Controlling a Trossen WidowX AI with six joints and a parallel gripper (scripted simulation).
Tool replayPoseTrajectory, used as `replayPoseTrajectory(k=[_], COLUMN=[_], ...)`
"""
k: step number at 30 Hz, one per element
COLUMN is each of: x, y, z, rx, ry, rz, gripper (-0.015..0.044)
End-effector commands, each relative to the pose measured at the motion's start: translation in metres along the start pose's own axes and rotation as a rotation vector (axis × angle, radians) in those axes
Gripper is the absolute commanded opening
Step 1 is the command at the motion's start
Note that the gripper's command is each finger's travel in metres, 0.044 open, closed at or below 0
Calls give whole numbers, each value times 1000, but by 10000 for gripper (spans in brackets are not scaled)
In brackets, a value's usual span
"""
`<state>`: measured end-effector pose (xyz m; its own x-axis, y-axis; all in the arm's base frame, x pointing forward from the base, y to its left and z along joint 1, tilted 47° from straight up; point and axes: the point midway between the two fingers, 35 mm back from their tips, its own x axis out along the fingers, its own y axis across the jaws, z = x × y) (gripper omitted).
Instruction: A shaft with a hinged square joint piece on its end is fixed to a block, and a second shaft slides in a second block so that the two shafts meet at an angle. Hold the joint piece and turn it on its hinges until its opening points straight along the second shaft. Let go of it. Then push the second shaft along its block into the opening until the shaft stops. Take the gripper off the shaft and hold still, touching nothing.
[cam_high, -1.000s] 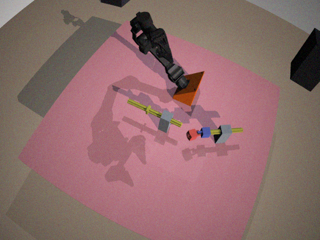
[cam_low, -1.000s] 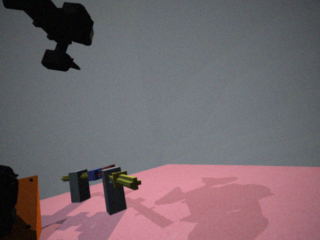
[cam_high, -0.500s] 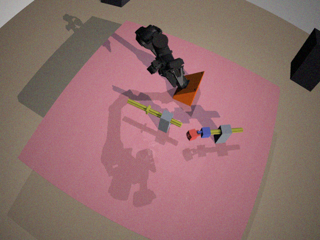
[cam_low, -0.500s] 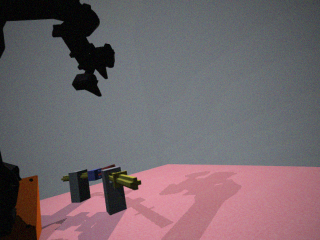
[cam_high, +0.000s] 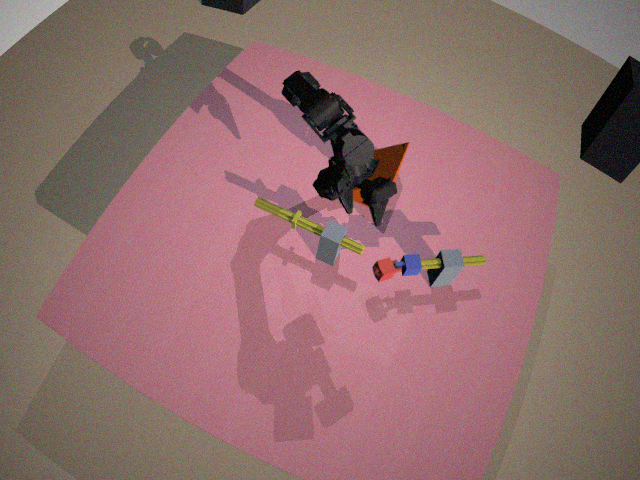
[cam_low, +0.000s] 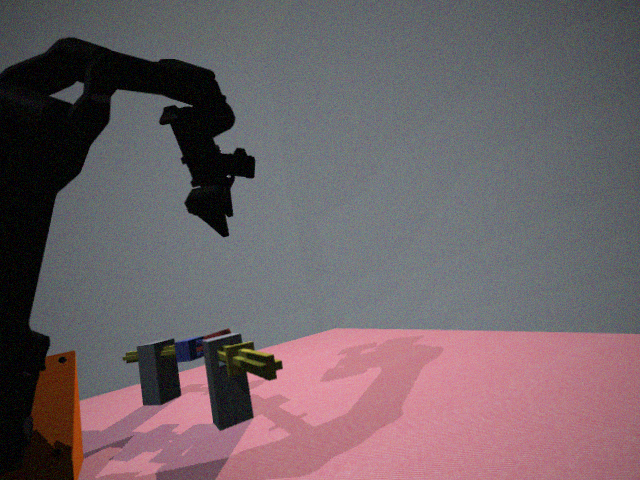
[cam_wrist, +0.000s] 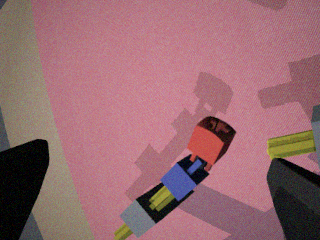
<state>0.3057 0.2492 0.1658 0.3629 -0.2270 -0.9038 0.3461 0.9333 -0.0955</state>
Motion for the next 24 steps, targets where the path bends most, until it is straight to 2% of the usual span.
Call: replayPoseTrajectory(k=[1,18,24], x=[27,128,132], y=[-2,-27,-28], z=[1,-6,-7], rx=[-90,-463,-474], ry=[13,160,167], rz=[-110,-503,-518], gripper=[440,440,440])
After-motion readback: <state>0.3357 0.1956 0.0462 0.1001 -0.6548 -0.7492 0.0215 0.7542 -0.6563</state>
